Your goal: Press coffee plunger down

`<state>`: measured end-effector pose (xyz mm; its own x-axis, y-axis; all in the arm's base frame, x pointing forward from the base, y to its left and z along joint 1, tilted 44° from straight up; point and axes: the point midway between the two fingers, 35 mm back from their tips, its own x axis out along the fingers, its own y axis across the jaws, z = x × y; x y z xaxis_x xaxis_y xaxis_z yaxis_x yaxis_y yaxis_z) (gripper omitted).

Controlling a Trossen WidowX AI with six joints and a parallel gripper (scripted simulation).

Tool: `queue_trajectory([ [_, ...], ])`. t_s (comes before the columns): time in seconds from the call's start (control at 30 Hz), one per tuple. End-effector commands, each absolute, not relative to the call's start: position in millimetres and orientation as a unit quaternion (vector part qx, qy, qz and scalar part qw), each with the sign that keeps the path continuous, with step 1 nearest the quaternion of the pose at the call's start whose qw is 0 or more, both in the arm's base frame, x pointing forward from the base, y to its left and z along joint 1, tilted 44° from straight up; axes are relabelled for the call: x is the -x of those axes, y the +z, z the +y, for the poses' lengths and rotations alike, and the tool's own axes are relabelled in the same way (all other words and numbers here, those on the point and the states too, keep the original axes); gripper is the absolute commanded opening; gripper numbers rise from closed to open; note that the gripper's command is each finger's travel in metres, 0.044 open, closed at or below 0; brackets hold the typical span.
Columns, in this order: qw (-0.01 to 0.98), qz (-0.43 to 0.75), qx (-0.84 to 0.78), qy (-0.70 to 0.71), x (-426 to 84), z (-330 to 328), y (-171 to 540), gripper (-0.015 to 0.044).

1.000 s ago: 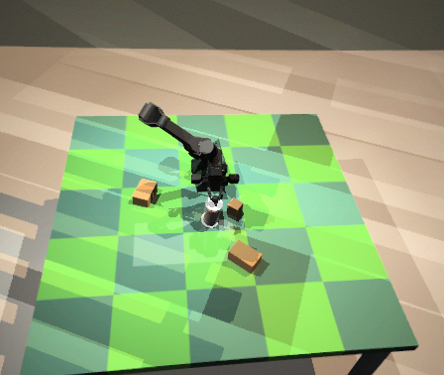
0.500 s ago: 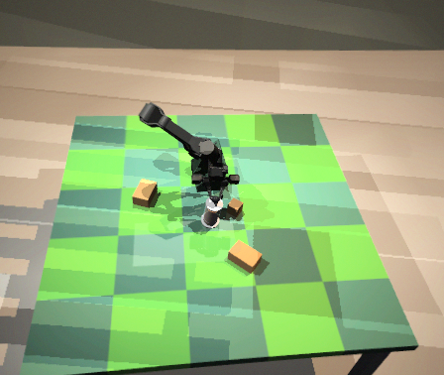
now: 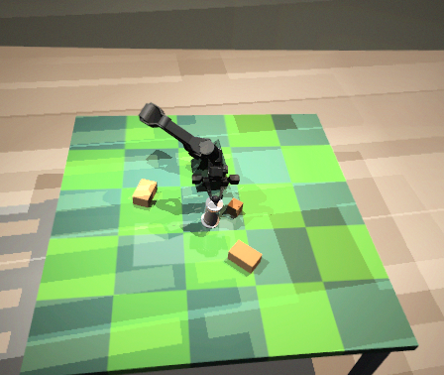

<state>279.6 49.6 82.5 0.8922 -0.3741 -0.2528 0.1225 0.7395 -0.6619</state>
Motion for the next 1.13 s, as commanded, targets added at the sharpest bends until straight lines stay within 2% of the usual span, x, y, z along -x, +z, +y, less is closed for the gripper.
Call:
queue_trajectory([
  [0.0,0.913,0.189,0.335,-0.135,-280,50,82,0.0219],
  [0.27,0.913,0.189,0.335,-0.135,-280,50,82,0.0429],
  [0.3,0.913,0.189,0.335,-0.135,-280,50,82,0.044],
  [0.6,0.918,0.195,0.32,-0.13,-277,71,95,0.044],
  [0.8,0.91,0.203,0.337,-0.132,-257,95,130,0.044],
  [1.1,0.908,0.2,0.343,-0.133,-250,98,142,0.044],
])
